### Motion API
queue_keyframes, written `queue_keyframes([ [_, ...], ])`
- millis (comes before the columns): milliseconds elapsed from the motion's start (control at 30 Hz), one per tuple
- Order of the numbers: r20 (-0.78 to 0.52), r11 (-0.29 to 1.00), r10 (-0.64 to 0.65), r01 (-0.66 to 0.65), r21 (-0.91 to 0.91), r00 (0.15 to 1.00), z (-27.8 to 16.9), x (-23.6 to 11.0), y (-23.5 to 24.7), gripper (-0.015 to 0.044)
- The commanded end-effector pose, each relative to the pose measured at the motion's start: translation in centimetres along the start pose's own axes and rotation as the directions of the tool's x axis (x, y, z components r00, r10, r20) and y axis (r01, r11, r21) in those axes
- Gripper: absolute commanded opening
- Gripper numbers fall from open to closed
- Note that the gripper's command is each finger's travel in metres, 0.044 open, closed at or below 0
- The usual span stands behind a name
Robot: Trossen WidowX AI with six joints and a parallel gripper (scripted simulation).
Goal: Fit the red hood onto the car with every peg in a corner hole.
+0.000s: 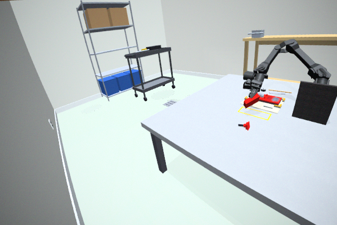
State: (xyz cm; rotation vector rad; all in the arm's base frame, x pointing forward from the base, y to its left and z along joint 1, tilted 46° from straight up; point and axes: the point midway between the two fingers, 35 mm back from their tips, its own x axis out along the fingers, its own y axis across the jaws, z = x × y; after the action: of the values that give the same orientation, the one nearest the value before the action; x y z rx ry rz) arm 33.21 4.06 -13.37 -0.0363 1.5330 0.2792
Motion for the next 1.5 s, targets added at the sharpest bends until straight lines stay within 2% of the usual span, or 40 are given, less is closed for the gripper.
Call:
queue_keyframes([
  [0, -0.002, 0.992, -0.002, 0.002, 0.124, 1.000, 0.0, 0.0, 0.0, 0.0000],
  [267, -0.002, 0.940, -0.002, 0.003, 0.340, 1.000, 0.0, 0.0, 0.0, 0.0000],
  [433, -0.002, 0.913, -0.002, 0.003, 0.408, 1.000, 0.0, 0.0, 0.0, 0.0000],
  [700, -0.002, 0.789, -0.002, 0.003, 0.614, 1.000, -0.1, 0.1, -0.3, 0.0000],
  [1067, -0.002, 0.533, -0.003, 0.003, 0.846, 1.000, -0.3, 0.4, -1.1, 0.0000],
  [1467, -0.003, 0.157, -0.004, 0.004, 0.988, 1.000, -0.7, 1.0, -3.0, 0.0000],
])
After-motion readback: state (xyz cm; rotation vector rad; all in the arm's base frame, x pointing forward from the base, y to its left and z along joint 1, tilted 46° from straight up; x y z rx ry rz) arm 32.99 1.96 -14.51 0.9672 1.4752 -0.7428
